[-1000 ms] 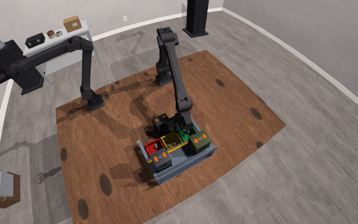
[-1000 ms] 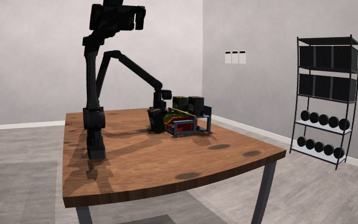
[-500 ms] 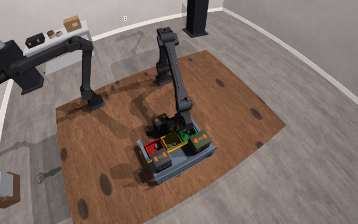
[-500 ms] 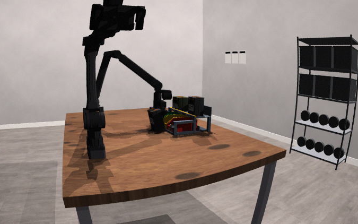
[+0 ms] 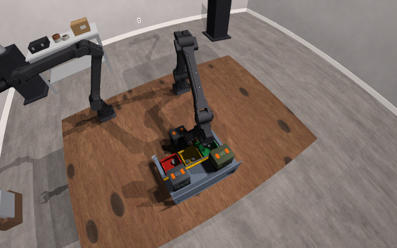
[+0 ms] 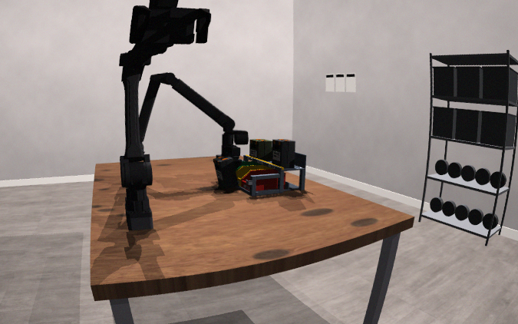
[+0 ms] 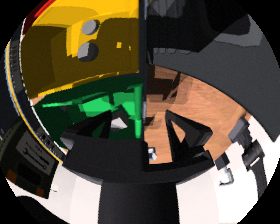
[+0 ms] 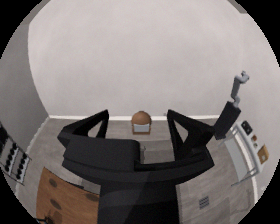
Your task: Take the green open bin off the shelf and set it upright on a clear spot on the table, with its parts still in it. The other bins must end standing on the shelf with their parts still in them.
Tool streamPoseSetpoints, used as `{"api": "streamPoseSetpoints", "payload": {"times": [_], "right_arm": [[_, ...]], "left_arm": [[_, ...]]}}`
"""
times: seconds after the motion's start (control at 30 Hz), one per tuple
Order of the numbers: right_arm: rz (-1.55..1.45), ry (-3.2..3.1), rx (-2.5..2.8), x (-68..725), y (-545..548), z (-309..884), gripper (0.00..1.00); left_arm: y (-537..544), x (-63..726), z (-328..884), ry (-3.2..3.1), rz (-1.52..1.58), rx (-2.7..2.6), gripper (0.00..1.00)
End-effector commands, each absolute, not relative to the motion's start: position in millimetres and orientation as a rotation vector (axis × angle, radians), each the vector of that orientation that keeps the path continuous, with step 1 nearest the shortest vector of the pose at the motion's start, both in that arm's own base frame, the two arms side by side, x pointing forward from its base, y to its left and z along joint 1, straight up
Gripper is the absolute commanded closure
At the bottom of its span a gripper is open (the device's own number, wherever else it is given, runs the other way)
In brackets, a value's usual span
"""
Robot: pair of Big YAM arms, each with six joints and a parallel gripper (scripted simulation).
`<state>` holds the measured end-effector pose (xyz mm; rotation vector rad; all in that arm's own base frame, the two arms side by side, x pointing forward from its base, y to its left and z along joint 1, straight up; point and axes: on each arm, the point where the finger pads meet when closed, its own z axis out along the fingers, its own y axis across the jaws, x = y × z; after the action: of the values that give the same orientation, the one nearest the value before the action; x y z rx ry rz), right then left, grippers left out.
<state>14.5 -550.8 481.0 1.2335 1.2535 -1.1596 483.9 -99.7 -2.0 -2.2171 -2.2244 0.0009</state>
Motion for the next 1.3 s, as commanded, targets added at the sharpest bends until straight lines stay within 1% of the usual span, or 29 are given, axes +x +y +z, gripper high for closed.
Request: {"api": "streamPoseSetpoints", "payload": {"times": [0.0,0.9,0.93,1.27], "right_arm": [[-1.196,1.217,1.196,9,-545,501,0.0],[-1.196,1.217,1.196,9,-545,501,0.0],[-1.196,1.217,1.196,9,-545,501,0.0],[-1.196,1.217,1.196,9,-545,501,0.0]], "left_arm": [[-103,488,-3,-2.229,-0.005,-2.224,0.1],[-106,495,3,-2.239,-0.021,-2.236,0.1],[-106,496,4,-2.24,-0.021,-2.237,1.0],[-107,498,6,-2.24,-0.026,-2.242,1.0]]}}
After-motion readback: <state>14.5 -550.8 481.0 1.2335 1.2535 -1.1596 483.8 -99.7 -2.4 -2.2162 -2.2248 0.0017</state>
